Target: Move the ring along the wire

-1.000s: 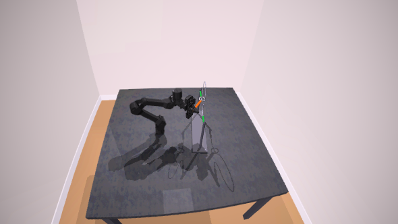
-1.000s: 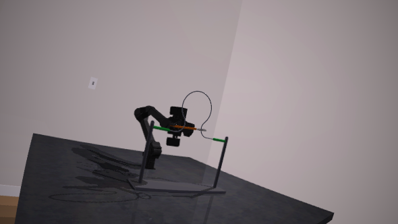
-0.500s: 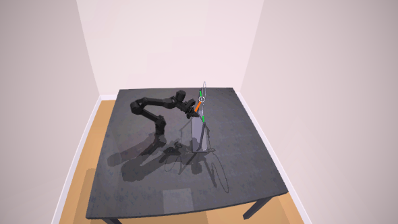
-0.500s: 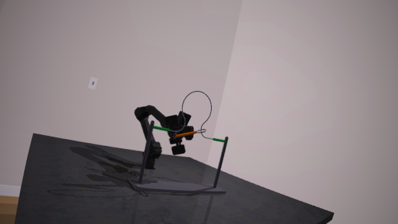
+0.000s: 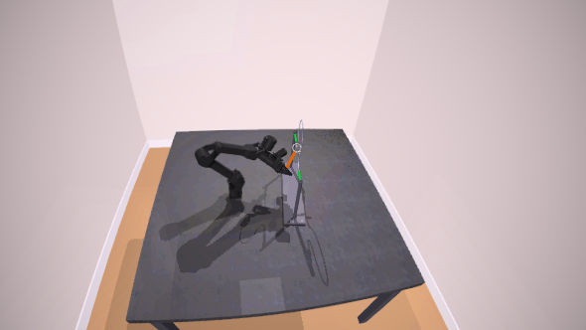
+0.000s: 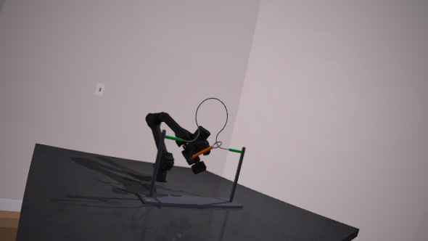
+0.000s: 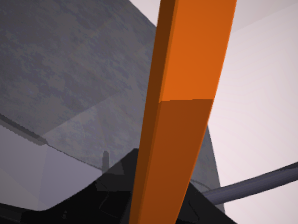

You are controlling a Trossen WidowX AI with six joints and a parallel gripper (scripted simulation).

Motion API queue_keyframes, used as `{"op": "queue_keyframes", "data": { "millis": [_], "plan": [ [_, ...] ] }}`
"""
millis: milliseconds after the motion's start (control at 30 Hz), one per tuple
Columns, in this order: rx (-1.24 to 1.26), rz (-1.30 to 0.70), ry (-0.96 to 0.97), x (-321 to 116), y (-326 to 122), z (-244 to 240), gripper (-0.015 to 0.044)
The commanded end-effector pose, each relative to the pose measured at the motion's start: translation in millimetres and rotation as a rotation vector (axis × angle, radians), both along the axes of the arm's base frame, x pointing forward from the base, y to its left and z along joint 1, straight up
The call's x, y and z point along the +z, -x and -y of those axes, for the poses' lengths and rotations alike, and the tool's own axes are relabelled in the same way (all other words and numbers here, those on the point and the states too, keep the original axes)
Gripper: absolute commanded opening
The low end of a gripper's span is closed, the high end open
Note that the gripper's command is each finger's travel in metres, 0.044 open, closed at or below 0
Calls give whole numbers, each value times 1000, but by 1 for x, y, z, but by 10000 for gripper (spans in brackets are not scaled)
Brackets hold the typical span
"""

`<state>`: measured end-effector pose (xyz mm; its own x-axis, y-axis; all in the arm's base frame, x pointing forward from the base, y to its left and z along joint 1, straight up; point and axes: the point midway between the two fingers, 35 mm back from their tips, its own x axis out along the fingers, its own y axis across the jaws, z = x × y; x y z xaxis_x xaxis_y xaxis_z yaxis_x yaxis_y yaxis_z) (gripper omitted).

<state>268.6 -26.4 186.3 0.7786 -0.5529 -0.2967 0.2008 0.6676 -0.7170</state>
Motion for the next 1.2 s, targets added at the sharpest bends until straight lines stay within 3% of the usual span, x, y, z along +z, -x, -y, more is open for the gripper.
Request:
{"op": "queue_keyframes", "data": {
  "millis": [0,700,1167],
  "plan": [
    [3,12,-94,-9,-2,-11,-150],
    [10,72,-580,-43,-11,-84,-150],
    [14,94,-732,-45,-15,-118,-150]
  ]
}}
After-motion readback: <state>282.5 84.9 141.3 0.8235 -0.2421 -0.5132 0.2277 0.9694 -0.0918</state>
